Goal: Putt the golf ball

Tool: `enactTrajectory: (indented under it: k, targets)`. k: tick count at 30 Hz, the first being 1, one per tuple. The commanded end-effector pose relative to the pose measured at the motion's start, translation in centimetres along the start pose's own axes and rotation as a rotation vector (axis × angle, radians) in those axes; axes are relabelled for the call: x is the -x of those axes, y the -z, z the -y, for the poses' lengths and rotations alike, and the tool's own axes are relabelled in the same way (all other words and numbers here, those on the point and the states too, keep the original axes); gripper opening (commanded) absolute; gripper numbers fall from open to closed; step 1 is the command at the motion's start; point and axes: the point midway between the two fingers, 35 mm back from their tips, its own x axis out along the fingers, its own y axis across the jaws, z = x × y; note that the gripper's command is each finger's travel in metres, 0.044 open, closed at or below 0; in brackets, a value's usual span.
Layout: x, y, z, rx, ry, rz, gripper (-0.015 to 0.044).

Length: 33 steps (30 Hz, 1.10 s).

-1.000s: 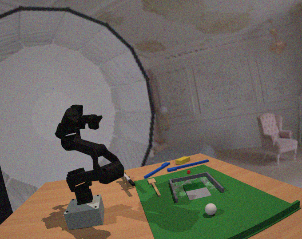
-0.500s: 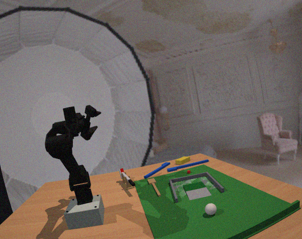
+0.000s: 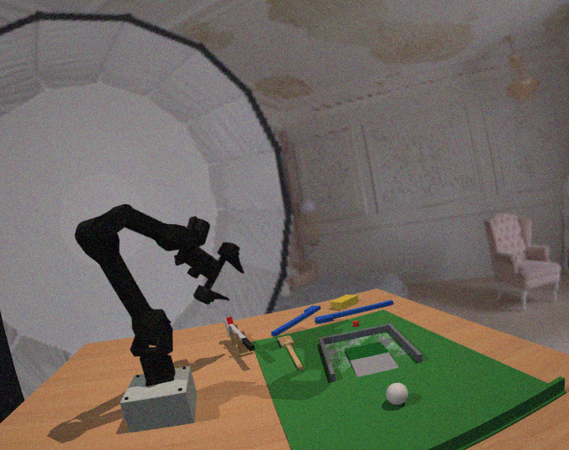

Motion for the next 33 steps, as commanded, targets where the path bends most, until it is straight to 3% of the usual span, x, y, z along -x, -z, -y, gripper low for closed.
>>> enactTrajectory:
  k: [1, 8, 33]
  targets:
    - [-3.0, 5.7, -4.0, -0.092, -0.352, -0.07, 0.044]
    - [-3.4, 10.9, -8.7, -0.378, -0.736, -0.047, 0.044]
    - [-6.6, 11.5, -12.2, -0.386, -0.744, -0.045, 0.044]
